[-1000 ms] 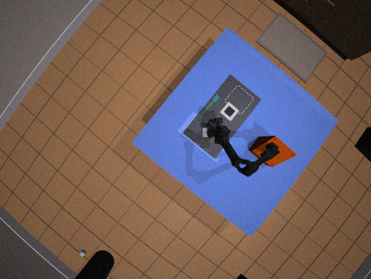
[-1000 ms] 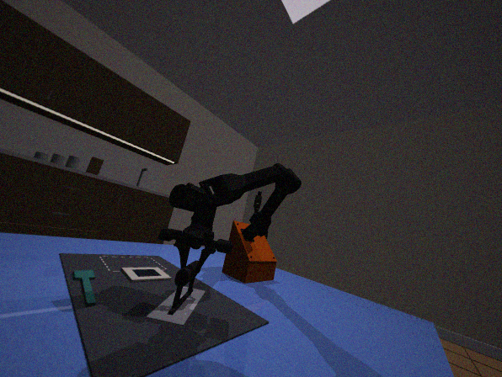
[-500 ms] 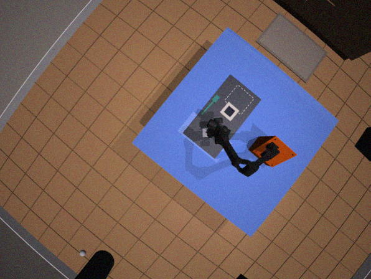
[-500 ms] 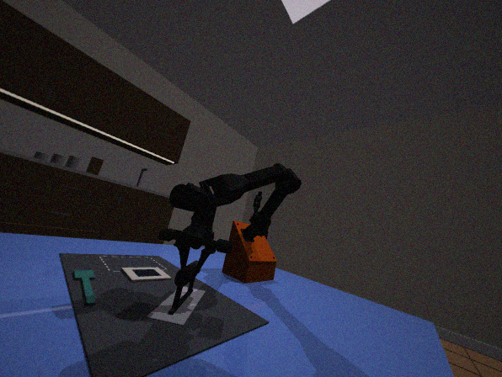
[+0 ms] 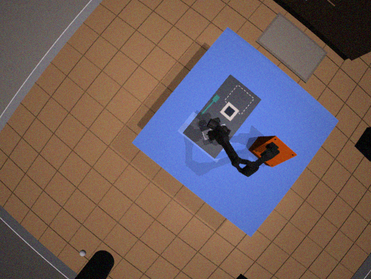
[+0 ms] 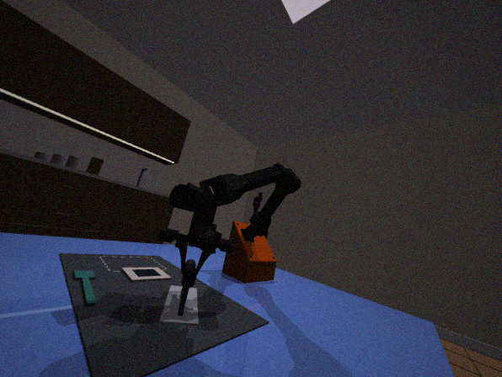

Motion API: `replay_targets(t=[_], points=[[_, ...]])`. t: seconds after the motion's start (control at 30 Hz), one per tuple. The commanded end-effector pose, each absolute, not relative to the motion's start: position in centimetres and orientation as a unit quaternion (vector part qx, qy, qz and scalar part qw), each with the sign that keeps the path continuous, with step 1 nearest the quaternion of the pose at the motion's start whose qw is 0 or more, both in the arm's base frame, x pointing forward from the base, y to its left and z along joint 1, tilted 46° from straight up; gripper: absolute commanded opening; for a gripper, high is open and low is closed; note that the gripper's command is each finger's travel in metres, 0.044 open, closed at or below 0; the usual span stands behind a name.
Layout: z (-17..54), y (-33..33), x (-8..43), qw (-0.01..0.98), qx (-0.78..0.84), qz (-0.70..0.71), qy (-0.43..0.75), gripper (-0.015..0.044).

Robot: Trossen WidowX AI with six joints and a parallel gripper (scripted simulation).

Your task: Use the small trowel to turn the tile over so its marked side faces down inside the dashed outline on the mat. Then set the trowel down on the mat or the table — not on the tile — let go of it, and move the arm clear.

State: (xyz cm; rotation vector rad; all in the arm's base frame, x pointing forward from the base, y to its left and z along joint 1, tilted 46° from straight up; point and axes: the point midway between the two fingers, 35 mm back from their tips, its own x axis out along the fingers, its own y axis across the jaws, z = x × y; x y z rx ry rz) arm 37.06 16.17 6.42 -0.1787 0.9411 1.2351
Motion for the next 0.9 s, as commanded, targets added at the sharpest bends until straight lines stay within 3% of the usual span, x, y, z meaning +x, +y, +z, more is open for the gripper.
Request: replay_targets(t=[0.0, 0.23, 0.43, 0.87], points=[[6.25, 16.21, 36.95, 0.703, -0.12, 0.579, 0.395, 0.013], [6.25, 16.21, 36.95, 0.698, -0.146, 0.593, 0.373, 0.013], [6.25, 16.21, 36.95, 0.698, -0.146, 0.593, 0.373, 0.027], [6.25, 16.21, 36.95, 0.698, -0.146, 0.593, 0.373, 0.027]])
